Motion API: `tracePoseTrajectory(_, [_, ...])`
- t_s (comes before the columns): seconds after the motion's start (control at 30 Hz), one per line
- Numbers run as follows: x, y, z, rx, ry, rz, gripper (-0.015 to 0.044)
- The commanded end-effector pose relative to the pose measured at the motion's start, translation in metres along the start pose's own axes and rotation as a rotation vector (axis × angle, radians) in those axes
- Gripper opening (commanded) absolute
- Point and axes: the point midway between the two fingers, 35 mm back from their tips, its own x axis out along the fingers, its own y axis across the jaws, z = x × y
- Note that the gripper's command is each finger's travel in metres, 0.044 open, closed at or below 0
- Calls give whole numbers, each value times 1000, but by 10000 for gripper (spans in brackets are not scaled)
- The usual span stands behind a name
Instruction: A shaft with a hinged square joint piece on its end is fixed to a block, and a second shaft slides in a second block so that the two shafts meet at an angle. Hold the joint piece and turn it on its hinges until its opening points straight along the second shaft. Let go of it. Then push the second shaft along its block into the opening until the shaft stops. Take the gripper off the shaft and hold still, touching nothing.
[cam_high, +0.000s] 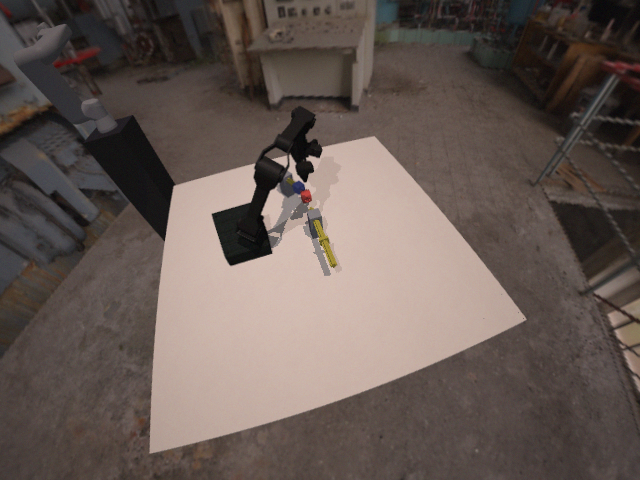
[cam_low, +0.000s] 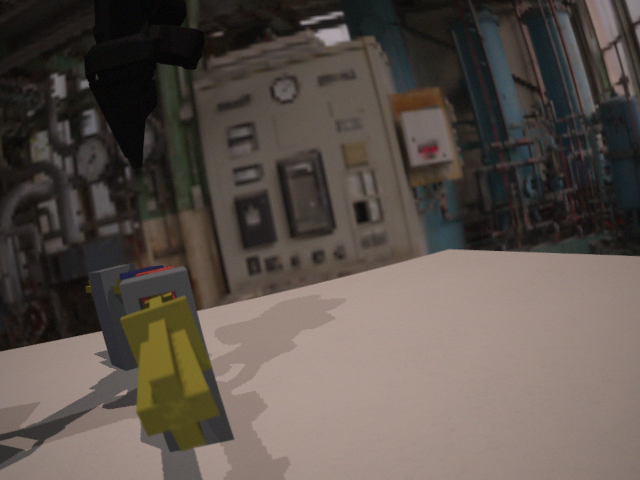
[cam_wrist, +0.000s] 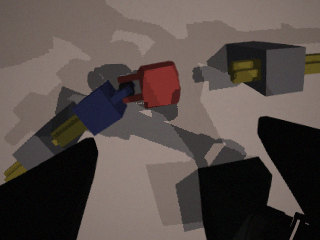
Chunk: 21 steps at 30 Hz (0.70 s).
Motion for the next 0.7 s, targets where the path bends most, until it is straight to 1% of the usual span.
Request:
tracePoseTrajectory(0.0, [4,-7,1,90,21,28,440])
tracePoseTrajectory(0.67, [27,-51,8,741,165,214,440])
